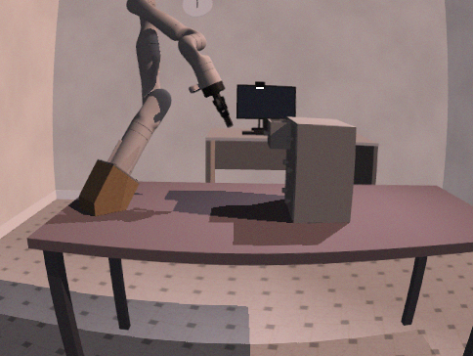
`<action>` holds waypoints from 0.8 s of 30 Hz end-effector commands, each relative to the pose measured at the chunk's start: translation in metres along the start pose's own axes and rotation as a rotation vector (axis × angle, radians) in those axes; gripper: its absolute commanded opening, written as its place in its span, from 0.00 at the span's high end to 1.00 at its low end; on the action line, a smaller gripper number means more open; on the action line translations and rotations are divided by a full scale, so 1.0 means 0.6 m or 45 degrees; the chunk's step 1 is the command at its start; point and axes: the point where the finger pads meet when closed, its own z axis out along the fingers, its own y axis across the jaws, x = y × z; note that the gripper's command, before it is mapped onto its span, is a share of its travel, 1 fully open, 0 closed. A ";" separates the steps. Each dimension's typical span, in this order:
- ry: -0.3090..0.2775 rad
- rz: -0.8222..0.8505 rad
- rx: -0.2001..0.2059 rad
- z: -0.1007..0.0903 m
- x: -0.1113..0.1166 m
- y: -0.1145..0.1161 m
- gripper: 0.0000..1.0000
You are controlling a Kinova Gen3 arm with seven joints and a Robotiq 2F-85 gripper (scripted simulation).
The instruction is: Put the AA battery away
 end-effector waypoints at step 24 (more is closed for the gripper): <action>0.001 -0.002 -0.001 0.066 -0.073 0.000 1.00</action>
